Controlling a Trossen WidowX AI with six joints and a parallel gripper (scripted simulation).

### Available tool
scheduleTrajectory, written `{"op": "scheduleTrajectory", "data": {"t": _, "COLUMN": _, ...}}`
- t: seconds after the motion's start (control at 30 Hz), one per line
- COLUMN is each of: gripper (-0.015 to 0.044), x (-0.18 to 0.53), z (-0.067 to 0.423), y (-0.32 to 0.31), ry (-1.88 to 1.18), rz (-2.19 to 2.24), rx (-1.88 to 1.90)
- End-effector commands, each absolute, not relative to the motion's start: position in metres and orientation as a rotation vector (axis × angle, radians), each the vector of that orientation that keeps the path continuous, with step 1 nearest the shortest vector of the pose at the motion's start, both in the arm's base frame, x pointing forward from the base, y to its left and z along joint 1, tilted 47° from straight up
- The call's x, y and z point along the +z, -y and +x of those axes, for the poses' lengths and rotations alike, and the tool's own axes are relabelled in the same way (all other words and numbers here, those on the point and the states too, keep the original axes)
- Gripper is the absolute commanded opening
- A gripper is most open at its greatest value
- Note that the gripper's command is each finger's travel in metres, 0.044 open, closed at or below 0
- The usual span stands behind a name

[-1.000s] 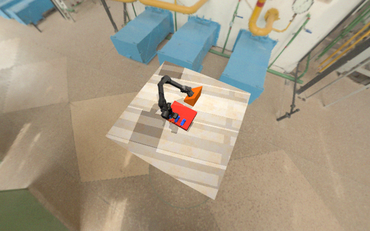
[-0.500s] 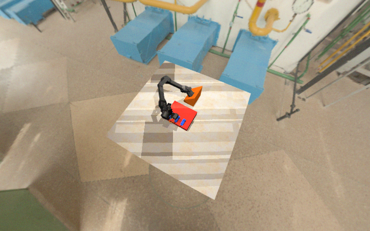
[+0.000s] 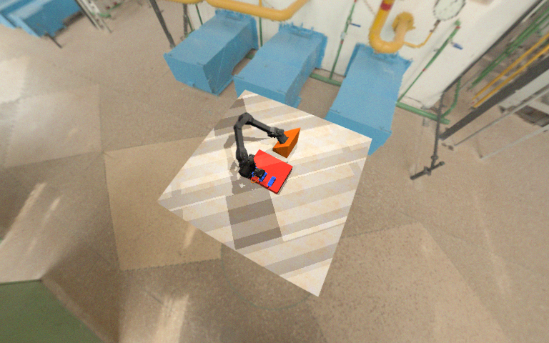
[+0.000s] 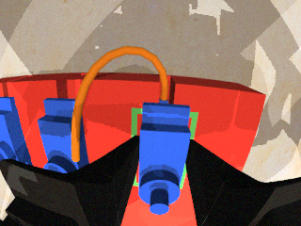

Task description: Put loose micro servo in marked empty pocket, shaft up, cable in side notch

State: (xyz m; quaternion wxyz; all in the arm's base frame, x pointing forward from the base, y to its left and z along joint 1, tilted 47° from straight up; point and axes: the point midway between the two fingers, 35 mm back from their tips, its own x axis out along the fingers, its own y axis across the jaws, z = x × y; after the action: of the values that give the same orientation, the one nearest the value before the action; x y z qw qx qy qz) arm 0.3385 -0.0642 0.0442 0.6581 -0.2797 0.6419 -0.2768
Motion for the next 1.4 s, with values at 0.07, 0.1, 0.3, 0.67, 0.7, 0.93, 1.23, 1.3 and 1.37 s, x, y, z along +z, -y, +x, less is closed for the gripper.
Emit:
{"op": "scheduleTrajectory", "data": {"t": 0.07, "gripper": 0.0079, "x": 0.044, "z": 0.338, "y": 0.064, "ry": -1.455, "rz": -0.642, "rx": -0.627}}
{"op": "scheduleTrajectory", "data": {"t": 0.1, "gripper": 0.0105, "x": 0.044, "z": 0.338, "y": 0.064, "ry": -1.455, "rz": -0.642, "rx": -0.627}}
{"op": "scheduleTrajectory", "data": {"t": 0.3, "gripper": 0.0187, "x": 0.048, "z": 0.339, "y": 0.059, "ry": -1.455, "rz": -0.642, "rx": -0.626}}
{"op": "scheduleTrajectory", "data": {"t": 0.67, "gripper": 0.0266, "x": 0.069, "z": 0.322, "y": 0.030, "ry": -1.456, "rz": -0.653, "rx": -0.615}}
{"op": "scheduleTrajectory", "data": {"t": 0.7, "gripper": 0.0293, "x": 0.073, "z": 0.313, "y": 0.024, "ry": -1.457, "rz": -0.650, "rx": -0.613}}
{"op": "scheduleTrajectory", "data": {"t": 0.93, "gripper": 0.0440, "x": 0.107, "z": 0.229, "y": -0.006, "ry": -1.464, "rz": -0.643, "rx": -0.621}}
{"op": "scheduleTrajectory", "data": {"t": 1.23, "gripper": 0.0440, "x": 0.110, "z": 0.227, "y": -0.010, "ry": -1.470, "rz": -0.654, "rx": -0.614}}
{"op": "scheduleTrajectory", "data": {"t": 1.3, "gripper": 0.0440, "x": 0.116, "z": 0.230, "y": -0.018, "ry": -1.482, "rz": -0.681, "rx": -0.595}}
{"op": "scheduleTrajectory", "data": {"t": 1.37, "gripper": 0.0440, "x": 0.124, "z": 0.232, "y": -0.029, "ry": -1.497, "rz": -0.716, "rx": -0.573}}
